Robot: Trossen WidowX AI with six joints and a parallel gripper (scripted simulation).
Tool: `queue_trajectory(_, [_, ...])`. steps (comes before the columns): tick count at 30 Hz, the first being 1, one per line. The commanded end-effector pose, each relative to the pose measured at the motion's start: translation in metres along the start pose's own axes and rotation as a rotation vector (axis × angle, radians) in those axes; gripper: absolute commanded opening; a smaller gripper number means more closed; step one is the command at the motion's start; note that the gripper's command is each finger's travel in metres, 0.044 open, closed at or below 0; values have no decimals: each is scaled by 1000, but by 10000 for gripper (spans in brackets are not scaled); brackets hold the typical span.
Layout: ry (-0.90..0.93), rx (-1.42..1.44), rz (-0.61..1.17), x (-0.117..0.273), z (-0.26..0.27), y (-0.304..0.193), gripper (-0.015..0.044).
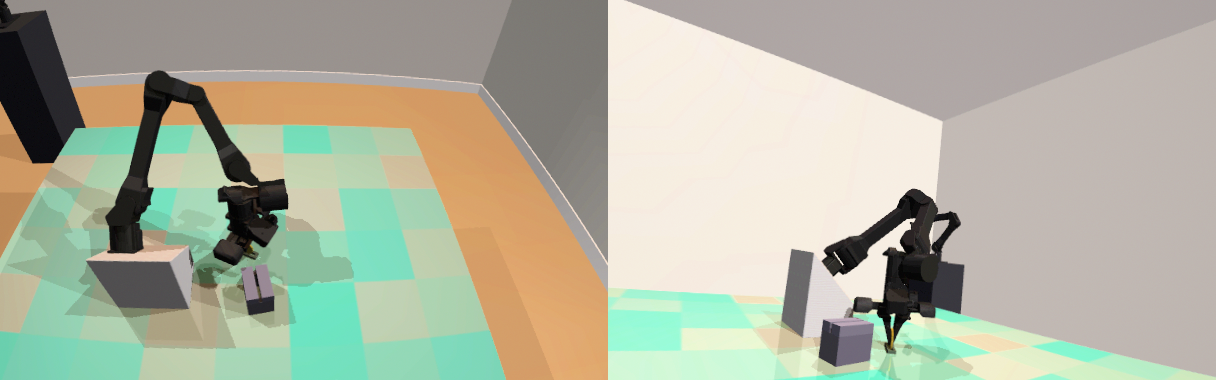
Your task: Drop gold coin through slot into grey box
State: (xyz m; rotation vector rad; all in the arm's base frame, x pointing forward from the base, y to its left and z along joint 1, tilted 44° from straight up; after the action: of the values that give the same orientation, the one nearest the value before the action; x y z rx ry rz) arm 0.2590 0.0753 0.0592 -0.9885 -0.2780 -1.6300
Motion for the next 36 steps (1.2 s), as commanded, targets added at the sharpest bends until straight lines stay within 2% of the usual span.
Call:
queue_trajectory(1, [2,-5,3,3,0,0,0])
queue_trajectory(36, [-3,-5,1,88,0,1,0])
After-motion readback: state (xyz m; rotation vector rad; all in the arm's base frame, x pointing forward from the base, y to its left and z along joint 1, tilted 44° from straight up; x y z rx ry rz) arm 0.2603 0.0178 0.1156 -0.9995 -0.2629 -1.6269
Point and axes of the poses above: the point midway between the two fingers, 35 mm back from their tips, its own x axis back along the fingers, its own z axis across the jaws, y = z × x, the point moved 8 cm from there along x, back along the fingers, and after that the axes turned 2 degrees about -x, right-handed, at the moved point
